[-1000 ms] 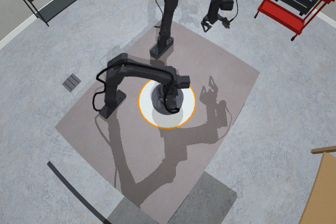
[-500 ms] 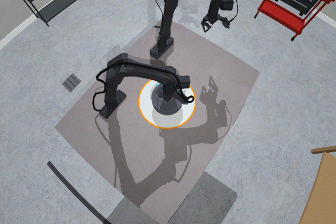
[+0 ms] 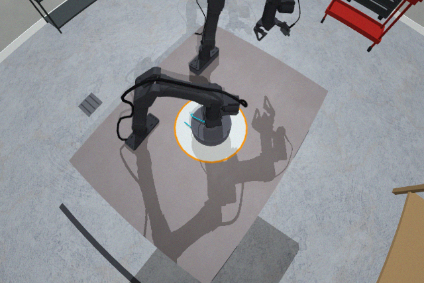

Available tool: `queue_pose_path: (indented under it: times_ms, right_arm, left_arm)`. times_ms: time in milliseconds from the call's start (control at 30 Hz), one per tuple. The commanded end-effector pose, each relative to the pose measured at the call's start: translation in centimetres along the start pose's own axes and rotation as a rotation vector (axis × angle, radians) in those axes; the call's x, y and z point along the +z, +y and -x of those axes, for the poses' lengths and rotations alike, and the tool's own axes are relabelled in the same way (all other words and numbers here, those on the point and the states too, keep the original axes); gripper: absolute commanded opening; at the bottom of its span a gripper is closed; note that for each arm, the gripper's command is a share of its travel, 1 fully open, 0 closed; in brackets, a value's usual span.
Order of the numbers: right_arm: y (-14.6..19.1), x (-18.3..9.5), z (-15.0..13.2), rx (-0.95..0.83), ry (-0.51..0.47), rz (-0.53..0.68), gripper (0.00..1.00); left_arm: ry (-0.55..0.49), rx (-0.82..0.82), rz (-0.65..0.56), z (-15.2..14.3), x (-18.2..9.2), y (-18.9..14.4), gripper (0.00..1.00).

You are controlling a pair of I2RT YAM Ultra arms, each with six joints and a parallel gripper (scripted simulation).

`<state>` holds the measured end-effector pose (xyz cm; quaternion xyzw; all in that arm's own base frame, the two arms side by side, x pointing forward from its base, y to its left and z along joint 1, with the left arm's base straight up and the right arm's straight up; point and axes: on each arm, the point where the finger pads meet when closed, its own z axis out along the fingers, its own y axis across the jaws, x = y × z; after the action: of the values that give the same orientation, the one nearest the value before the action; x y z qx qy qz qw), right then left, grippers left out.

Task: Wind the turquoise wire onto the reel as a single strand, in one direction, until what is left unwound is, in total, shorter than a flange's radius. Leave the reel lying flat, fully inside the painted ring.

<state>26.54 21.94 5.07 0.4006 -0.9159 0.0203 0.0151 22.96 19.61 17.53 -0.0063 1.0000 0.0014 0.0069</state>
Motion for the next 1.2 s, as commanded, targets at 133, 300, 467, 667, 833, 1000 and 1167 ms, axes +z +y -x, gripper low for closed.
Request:
queue_pose_path:
  times_ms: [133, 300, 467, 667, 833, 1000, 1167]
  right_arm:
    - [0.24, -1.36, 0.54, -0.574, -0.037, -0.004, 0.52]
    - [0.24, -1.36, 0.54, -0.852, -0.036, -0.014, 0.52]
    - [0.24, -1.36, 0.54, -1.101, -0.037, -0.019, 0.52]
    - [0.24, -1.36, 0.54, -1.434, -0.035, -0.027, 0.52]
    - [0.24, -1.36, 0.54, -1.709, -0.043, -0.029, 0.52]
    - [0.24, -1.36, 0.54, -1.835, -0.054, -0.023, 0.52]
    - [0.24, -1.36, 0.54, -1.835, -0.054, -0.023, 0.35]
  left_arm:
    - [-0.043, 0.005, 0.043, 0.60, -1.78, 0.09, 1.00]
    - [-0.043, 0.005, 0.043, 0.60, -1.78, 0.09, 1.00]
    - [-0.043, 0.005, 0.043, 0.60, -1.78, 0.09, 1.00]
    - [-0.043, 0.005, 0.043, 0.60, -1.78, 0.09, 1.00]
    - [-0.043, 0.005, 0.043, 0.60, -1.78, 0.09, 1.00]
    - [-0.043, 0.005, 0.043, 0.60, -1.78, 0.09, 1.00]
    - [-0.043, 0.005, 0.043, 0.60, -1.78, 0.09, 1.00]
